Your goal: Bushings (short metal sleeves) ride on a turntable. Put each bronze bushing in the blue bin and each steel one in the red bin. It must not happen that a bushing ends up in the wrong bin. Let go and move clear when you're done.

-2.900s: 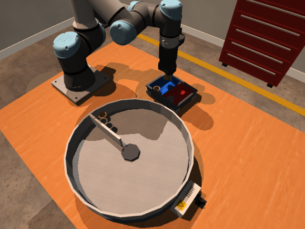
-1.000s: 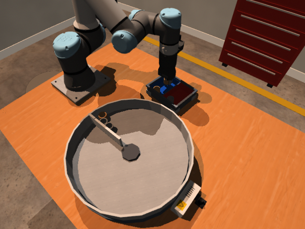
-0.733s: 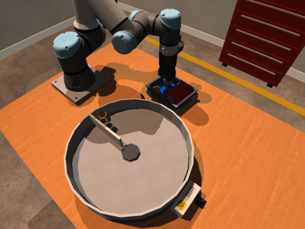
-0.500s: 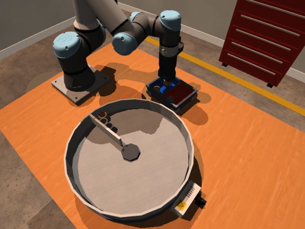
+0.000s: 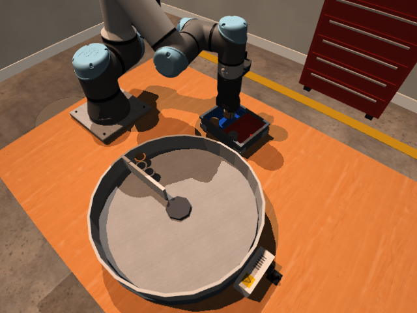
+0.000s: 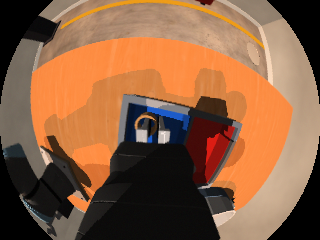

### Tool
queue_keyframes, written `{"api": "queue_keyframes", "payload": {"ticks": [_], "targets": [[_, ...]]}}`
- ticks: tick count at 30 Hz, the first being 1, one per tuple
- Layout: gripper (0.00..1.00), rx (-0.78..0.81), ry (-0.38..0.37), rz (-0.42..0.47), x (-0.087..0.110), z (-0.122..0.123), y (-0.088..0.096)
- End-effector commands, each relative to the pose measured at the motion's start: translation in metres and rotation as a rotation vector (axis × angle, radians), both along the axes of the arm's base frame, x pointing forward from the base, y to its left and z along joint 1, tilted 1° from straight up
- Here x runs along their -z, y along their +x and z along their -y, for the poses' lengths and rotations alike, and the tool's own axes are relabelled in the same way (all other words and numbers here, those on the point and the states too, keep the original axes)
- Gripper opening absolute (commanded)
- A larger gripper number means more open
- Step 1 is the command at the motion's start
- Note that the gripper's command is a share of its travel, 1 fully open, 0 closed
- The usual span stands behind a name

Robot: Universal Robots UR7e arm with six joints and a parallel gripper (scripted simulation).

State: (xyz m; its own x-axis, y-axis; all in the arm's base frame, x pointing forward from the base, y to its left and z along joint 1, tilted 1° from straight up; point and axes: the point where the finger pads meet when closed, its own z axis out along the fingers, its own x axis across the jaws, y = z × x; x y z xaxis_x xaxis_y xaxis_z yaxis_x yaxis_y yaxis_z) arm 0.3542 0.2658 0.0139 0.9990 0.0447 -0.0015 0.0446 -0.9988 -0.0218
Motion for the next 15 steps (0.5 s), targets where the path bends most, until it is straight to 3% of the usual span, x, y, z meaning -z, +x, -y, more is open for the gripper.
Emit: {"api": "queue_keyframes", "payload": {"ticks": [1,2,3,15], "targets": [[0.00,0.000,0.000,0.001,-0.0004,-0.0001,0.0004],[0.00,0.000,0.000,0.001,-0.0004,-0.0001,0.0004],[0.42,0.000,0.000,0.001,-0.0004,-0.0001,0.0004],[0.42,0.000,0.000,0.001,-0.0004,-0.0001,0.0004]]}}
